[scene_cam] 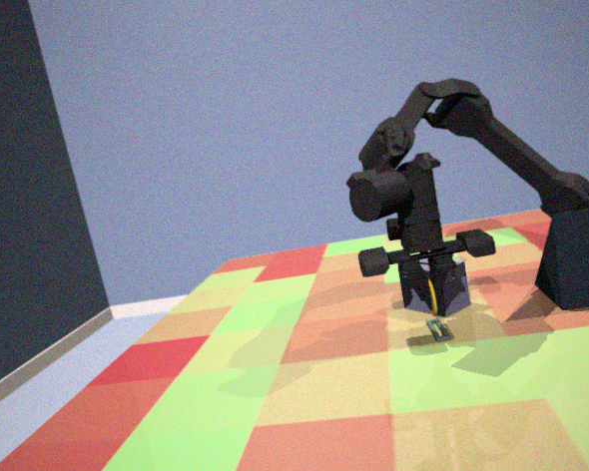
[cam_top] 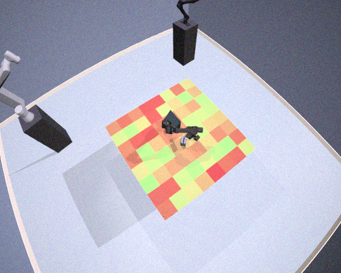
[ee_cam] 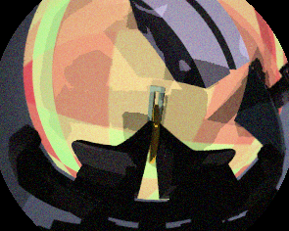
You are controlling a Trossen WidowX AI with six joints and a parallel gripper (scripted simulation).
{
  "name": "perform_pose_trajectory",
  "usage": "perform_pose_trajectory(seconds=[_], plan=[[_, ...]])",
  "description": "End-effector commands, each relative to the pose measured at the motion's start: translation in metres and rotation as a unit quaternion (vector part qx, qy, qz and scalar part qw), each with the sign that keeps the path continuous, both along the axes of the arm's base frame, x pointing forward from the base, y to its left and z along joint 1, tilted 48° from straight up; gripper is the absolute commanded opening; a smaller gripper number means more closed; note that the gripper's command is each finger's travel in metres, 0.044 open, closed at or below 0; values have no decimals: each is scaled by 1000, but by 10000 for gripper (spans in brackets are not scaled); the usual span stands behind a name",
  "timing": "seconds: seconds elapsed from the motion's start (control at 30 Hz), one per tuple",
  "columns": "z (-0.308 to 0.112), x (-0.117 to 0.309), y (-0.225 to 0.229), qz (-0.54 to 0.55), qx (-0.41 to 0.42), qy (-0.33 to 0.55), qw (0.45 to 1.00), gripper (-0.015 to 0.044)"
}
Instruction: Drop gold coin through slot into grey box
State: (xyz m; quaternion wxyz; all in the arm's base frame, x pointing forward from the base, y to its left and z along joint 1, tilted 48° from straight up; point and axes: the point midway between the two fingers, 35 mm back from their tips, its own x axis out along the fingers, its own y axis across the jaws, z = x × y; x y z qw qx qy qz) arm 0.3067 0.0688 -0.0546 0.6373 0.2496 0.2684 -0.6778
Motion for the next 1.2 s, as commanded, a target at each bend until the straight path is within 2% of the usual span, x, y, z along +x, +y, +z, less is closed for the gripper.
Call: perform_pose_trajectory(seconds=[0.0,0.83,1.17], plan=[[6,2,8,-2,2,-2,1000,0],[47,1,49,0,2,1,1000,0],[47,0,48,108,12,117,987,0]])
